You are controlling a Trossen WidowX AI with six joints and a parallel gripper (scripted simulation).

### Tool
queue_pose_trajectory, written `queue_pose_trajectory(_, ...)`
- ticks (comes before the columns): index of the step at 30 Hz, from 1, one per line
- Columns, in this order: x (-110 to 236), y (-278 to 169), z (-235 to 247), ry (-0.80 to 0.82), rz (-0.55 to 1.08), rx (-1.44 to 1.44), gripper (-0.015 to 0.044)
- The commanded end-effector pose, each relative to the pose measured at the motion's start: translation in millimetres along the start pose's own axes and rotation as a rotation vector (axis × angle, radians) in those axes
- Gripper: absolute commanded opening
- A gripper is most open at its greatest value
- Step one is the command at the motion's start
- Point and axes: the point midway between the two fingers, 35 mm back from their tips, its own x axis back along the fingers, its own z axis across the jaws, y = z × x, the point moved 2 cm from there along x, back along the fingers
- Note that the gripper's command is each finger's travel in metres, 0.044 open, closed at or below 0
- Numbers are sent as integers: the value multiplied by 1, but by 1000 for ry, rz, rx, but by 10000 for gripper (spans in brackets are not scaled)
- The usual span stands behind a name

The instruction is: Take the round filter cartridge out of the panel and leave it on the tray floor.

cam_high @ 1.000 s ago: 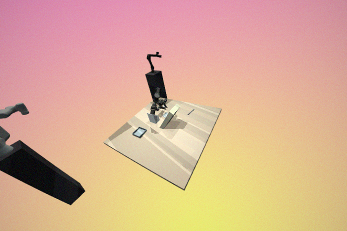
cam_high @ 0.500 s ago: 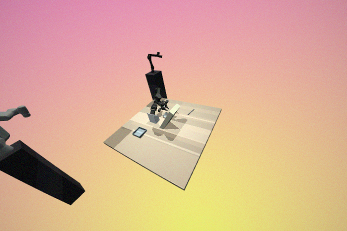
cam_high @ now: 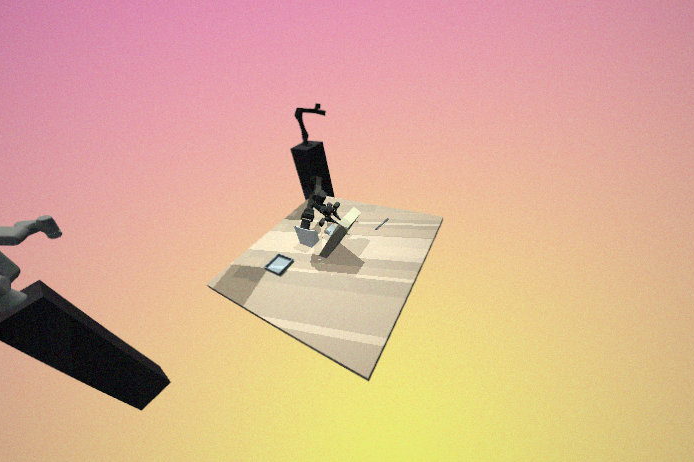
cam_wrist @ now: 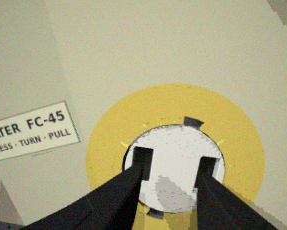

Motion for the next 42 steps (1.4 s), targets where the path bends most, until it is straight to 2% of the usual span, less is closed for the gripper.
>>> queue_pose_trajectory(1, -5, -2, -1, -3, 0, -8, 115)
queue_pose_trajectory(42, -8, -1, -2, -3, 0, -8, 115)
